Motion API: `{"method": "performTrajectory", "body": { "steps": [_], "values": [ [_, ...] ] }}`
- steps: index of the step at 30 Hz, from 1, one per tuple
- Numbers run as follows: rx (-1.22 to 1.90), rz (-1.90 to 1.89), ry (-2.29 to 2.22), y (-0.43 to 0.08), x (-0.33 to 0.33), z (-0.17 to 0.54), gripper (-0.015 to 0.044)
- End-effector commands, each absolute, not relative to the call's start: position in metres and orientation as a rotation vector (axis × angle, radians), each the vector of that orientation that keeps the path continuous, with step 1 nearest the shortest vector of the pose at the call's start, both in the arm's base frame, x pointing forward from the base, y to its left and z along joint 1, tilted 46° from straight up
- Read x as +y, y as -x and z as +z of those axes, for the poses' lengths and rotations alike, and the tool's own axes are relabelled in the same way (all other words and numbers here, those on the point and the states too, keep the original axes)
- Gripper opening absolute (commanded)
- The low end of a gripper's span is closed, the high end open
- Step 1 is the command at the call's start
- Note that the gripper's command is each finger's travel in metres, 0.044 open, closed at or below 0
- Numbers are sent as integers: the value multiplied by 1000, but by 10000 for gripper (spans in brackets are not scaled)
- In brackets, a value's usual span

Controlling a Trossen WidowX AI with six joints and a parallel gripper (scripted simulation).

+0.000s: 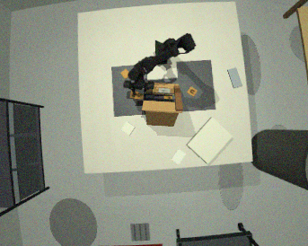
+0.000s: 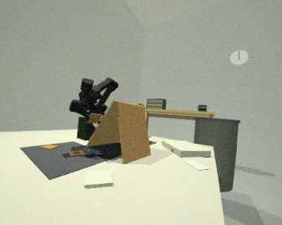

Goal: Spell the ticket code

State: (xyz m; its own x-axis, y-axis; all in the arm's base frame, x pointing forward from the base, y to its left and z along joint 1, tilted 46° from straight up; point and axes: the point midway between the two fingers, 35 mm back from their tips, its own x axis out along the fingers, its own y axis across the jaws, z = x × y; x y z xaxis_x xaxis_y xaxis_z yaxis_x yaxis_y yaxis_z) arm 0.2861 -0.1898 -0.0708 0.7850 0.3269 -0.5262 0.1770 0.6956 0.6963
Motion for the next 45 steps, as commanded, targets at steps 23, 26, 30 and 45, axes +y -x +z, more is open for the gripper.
{"method": "performTrajectory", "body": {
  "steps": [23, 26, 30, 45],
  "values": [
    [689, 86, -820, -287, -178, -63, 0],
    [689, 86, -820, -287, -177, -62, 0],
    [689, 86, -821, -287, -176, -61, 0],
    [689, 87, -821, -289, -171, -55, 0]
  ]
}}
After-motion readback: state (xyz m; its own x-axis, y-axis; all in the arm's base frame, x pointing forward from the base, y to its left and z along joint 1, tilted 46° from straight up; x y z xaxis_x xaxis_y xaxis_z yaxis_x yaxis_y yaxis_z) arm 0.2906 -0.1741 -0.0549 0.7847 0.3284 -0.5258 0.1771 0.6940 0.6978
